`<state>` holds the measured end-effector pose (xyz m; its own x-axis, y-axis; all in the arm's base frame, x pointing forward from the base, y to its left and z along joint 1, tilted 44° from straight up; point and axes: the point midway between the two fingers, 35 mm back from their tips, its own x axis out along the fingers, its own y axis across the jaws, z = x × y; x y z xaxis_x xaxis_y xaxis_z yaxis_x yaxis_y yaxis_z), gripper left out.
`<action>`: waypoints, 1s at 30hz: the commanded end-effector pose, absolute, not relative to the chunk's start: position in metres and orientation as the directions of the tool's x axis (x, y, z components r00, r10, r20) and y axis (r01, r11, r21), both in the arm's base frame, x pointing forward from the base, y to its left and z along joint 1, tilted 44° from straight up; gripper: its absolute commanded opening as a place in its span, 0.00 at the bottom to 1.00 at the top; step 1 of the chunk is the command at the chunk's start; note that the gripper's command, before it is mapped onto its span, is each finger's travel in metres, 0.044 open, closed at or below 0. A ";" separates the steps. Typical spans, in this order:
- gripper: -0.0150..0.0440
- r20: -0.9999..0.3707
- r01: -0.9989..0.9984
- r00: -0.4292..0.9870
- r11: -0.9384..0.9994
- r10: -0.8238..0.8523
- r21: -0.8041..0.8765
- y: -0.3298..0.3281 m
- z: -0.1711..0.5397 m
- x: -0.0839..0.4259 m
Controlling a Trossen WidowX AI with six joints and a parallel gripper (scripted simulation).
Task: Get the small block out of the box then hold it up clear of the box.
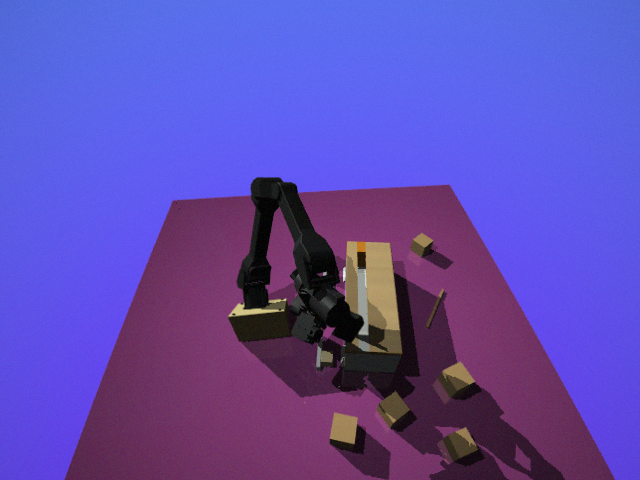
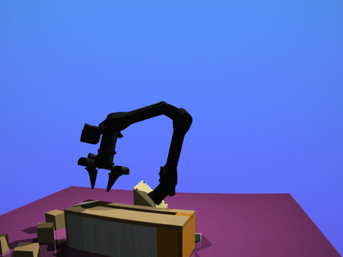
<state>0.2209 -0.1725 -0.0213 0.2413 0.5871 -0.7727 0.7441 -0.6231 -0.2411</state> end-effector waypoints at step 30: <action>0.74 -0.716 -0.116 0.362 -0.733 0.597 -0.670 -0.124 -0.088 0.209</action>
<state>0.2147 -0.1633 -0.0528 0.3689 0.5812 -0.7253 -0.1074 -0.7485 -0.6544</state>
